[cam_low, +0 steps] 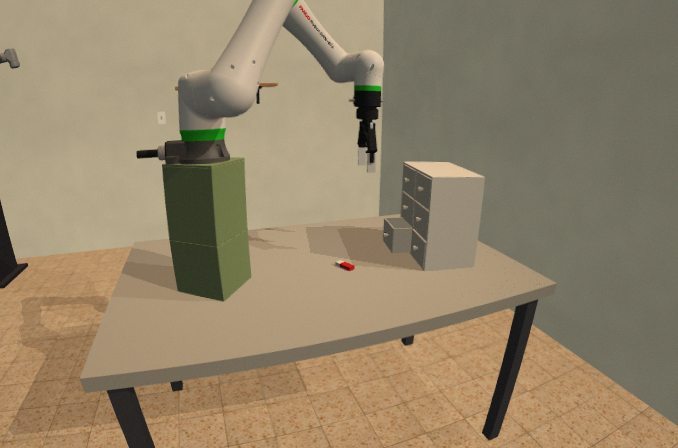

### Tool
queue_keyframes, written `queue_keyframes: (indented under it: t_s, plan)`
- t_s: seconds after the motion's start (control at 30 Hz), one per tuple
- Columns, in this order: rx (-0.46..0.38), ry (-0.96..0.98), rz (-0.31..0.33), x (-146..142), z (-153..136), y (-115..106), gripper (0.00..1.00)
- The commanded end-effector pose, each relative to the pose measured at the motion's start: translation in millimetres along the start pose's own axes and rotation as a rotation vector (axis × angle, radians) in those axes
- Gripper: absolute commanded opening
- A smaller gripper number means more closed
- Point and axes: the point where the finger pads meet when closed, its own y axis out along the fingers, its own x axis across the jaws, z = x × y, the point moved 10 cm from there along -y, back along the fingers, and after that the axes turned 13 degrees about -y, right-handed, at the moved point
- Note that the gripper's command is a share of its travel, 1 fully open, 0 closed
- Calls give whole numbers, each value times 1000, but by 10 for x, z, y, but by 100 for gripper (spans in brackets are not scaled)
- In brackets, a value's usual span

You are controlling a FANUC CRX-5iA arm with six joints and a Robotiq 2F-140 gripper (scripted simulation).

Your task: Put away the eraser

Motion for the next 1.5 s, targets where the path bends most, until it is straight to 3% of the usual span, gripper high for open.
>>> queue_keyframes:
  t_s: [0.0,0.33,0.83,1.47]
  plan:
    - [-1,2,0,14,24,7,100]
    - [19,6,-9,18,58,62,100]
    - [257,59,-117,56,463,753,100]
    - [356,81,-161,71,639,1051,100]
